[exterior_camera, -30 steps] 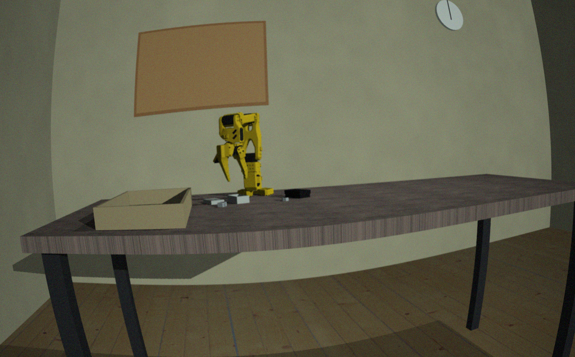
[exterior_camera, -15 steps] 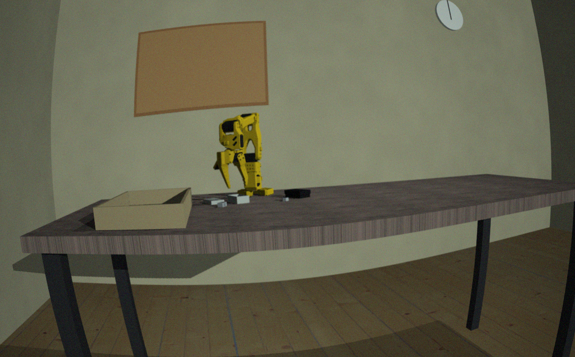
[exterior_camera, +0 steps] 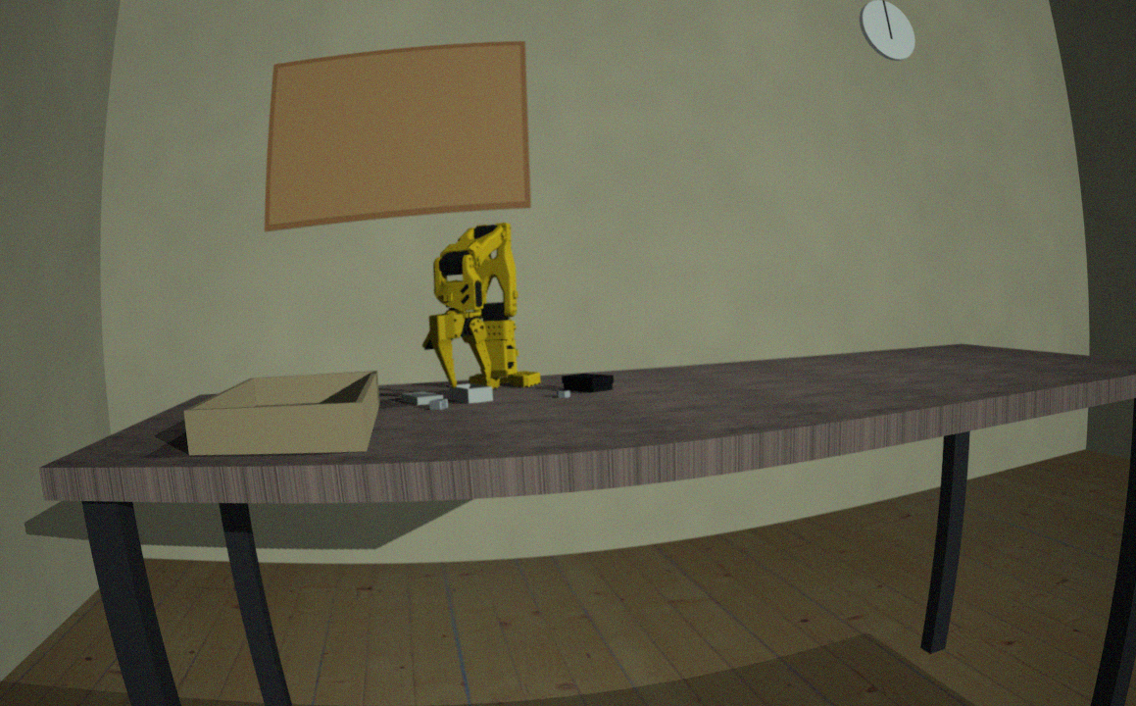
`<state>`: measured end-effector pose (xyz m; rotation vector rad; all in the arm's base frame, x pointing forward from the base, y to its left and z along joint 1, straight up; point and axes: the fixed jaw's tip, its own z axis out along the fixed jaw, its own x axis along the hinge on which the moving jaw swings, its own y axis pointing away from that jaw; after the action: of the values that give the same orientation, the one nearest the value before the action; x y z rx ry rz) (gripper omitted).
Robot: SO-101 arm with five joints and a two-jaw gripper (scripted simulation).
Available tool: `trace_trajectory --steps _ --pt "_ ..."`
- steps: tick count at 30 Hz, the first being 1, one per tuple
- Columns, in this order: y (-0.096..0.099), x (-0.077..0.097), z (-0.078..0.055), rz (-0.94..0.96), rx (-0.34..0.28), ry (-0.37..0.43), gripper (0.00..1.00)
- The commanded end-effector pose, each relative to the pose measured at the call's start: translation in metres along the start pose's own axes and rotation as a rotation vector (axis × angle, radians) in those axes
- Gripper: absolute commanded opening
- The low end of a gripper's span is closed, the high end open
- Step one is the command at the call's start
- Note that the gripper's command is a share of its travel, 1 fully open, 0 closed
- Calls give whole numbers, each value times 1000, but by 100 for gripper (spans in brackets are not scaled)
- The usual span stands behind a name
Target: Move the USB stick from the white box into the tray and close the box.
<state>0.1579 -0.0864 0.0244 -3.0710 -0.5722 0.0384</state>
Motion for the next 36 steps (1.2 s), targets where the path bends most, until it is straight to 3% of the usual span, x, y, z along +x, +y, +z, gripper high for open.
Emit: trace_trajectory --steps 1,36 --pt "2 4 1 3 -22 21 30" --pt "1 3 7 3 -22 21 30"
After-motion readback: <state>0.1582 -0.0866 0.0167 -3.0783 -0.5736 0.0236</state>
